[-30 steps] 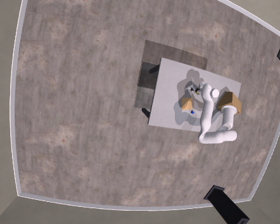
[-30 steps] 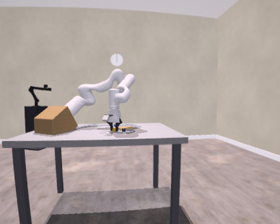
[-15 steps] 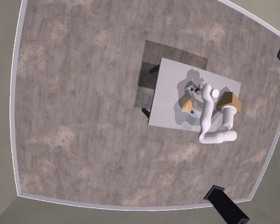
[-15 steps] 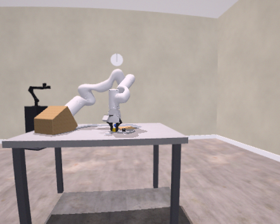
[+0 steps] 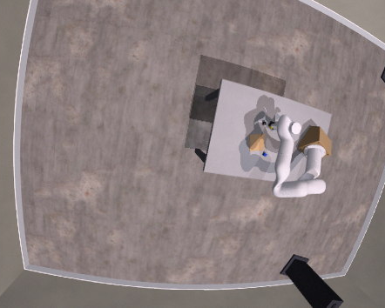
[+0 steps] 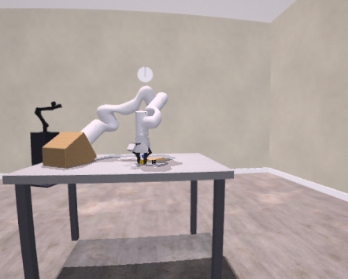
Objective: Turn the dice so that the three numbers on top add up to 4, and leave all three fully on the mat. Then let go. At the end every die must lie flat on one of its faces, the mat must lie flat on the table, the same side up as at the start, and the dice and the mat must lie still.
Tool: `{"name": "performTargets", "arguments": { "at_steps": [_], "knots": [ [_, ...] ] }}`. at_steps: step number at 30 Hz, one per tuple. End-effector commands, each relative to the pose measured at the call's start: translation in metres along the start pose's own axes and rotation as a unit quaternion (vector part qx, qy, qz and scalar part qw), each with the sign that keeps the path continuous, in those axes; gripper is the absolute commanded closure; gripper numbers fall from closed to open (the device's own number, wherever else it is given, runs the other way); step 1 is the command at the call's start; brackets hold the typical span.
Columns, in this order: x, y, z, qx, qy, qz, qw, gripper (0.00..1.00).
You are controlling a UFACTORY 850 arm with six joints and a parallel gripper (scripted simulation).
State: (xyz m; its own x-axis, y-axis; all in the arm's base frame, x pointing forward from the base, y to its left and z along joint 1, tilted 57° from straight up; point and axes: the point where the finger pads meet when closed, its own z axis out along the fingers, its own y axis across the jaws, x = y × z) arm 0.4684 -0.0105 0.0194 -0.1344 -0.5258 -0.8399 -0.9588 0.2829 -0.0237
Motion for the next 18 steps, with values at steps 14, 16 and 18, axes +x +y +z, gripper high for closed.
{"name": "performTargets", "arguments": {
  "at_steps": [14,16,18],
  "knots": [
    [0.0001,-0.0006,-0.0005,0.001,0.000,0.000,1.000,0.79],
    [0.0001,-0.0006,-0.0005,0.001,0.000,0.000,1.000,0.79],
    [0.0001,-0.0006,-0.0005,0.001,0.000,0.000,1.000,0.79]
  ]
}}
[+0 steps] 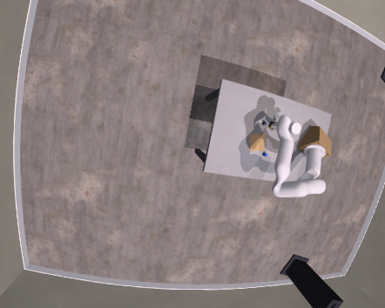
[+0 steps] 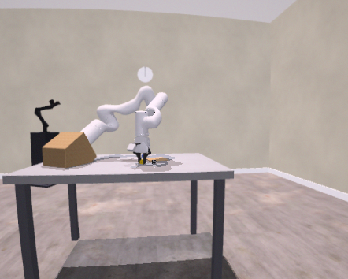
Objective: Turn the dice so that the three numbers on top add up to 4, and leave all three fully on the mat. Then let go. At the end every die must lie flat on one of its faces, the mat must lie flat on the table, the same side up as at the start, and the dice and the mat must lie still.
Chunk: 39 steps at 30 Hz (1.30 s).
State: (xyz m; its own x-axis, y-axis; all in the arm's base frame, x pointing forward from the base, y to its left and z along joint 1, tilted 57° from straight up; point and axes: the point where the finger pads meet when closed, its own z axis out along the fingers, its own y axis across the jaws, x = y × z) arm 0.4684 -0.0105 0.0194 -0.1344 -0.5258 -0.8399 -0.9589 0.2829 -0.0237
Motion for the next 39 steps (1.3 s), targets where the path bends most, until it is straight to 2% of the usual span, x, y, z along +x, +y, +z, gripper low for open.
{"name": "performTargets", "arguments": {
  "at_steps": [1,21,27,31,39],
  "knots": [
    [0.000,-0.001,-0.001,0.001,0.000,0.000,1.000,0.79],
    [0.000,-0.001,-0.001,0.001,0.000,0.000,1.000,0.79],
    [0.000,-0.001,-0.007,0.001,0.000,0.000,1.000,0.79],
    [0.000,-0.001,-0.028,0.001,0.000,0.000,1.000,0.79],
    [0.000,0.000,-0.085,0.001,0.000,0.000,1.000,0.79]
  ]
}}
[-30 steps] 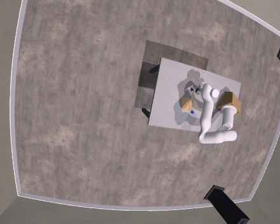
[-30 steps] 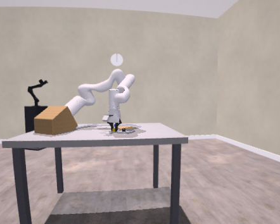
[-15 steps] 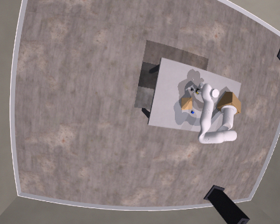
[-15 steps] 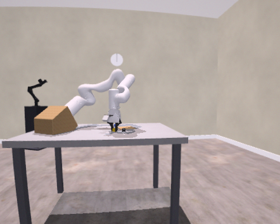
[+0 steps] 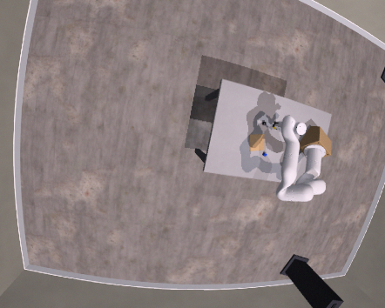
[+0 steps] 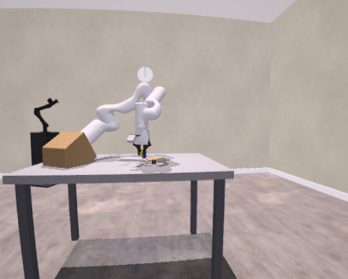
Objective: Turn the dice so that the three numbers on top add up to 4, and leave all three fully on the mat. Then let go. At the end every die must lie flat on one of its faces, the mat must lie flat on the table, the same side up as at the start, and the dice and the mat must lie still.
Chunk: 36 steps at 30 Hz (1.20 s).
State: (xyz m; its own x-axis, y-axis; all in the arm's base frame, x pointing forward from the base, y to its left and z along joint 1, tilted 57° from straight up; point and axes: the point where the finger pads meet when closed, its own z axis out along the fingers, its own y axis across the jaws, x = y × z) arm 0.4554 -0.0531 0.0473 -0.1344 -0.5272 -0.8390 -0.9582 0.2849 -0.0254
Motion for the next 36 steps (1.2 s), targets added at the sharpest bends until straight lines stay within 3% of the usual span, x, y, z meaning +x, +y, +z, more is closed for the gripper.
{"name": "performTargets", "arguments": {
  "at_steps": [1,7,22,36],
  "knots": [
    [-0.001,0.000,-0.037,-0.001,-0.001,0.000,1.000,0.79],
    [-0.001,0.000,-0.047,-0.001,-0.001,0.000,1.000,0.79],
    [-0.001,-0.001,-0.048,-0.001,-0.001,-0.015,1.000,0.79],
    [-0.002,-0.003,-0.045,-0.001,-0.001,-0.215,0.977,0.79]
  ]
}}
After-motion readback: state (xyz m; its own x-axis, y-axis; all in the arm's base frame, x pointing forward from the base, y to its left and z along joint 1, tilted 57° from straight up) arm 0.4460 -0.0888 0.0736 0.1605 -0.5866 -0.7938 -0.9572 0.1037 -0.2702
